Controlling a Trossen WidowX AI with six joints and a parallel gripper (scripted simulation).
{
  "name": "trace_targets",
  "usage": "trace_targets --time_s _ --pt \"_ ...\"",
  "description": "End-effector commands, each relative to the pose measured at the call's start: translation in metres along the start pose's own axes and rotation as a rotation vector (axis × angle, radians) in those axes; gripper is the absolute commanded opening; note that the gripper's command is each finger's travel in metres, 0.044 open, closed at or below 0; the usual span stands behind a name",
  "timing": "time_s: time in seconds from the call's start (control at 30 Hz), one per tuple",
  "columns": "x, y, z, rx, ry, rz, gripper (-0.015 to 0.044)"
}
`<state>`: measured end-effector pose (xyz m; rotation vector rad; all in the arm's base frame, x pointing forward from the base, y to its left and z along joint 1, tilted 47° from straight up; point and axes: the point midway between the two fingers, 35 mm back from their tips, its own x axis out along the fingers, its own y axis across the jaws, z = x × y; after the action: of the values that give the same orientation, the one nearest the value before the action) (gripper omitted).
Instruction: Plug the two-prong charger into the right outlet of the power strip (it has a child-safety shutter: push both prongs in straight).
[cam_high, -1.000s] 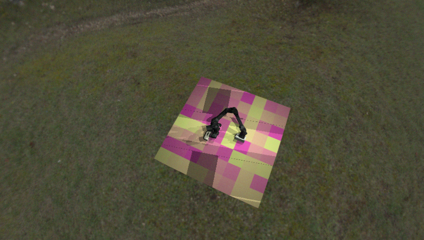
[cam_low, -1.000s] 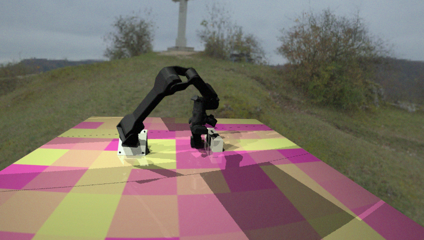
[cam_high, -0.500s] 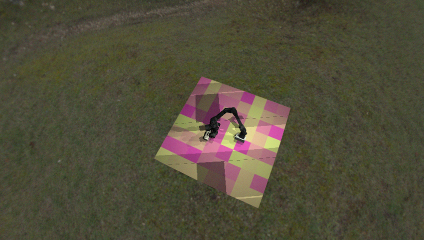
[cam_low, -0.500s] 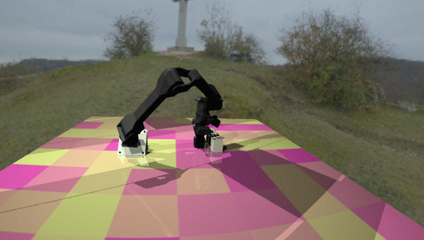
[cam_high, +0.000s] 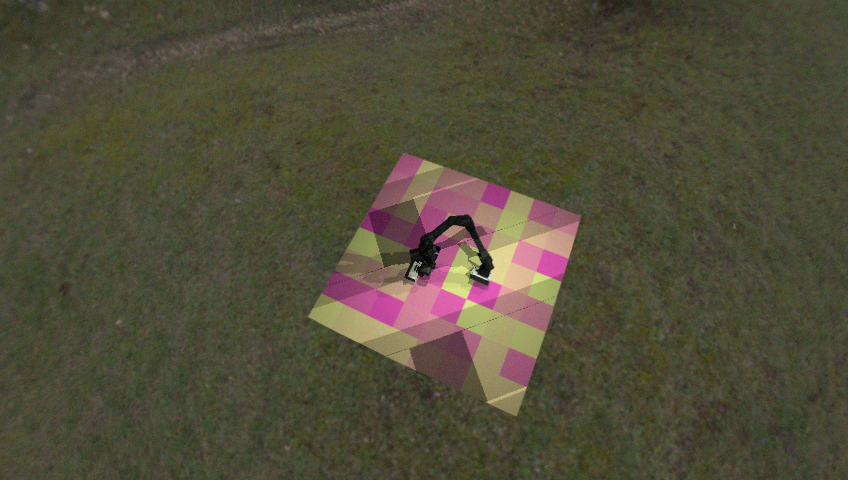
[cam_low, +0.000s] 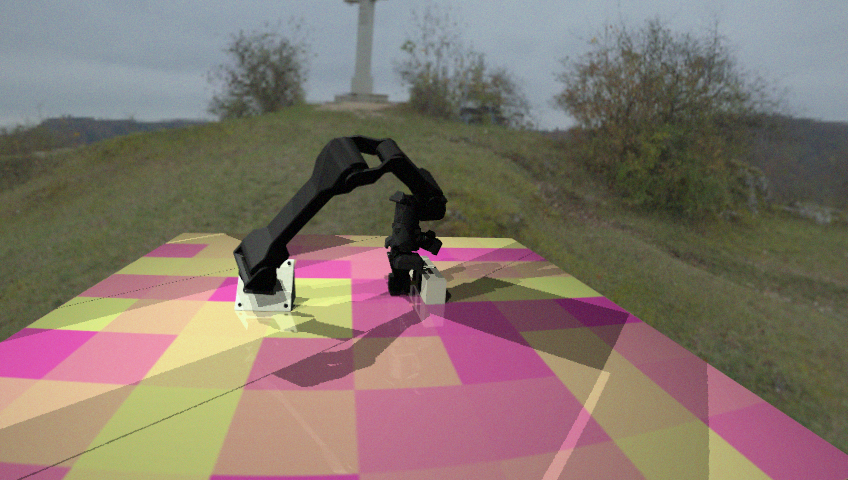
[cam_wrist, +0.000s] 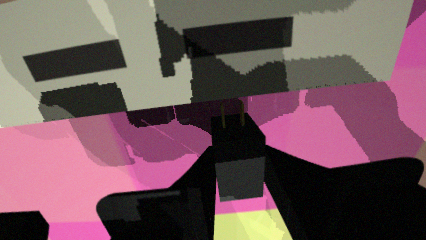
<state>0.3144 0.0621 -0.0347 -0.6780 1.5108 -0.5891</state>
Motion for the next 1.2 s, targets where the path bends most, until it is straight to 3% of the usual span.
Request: trace_targets --time_s 0.0,1.17 --pt "-0.0002 -0.0009 0.0015 -0.004 -0.002 -0.003 0.0000" --pt "-0.0011 -0.0014 0.0083 -0.004 -0.002 -0.003 0.0000"
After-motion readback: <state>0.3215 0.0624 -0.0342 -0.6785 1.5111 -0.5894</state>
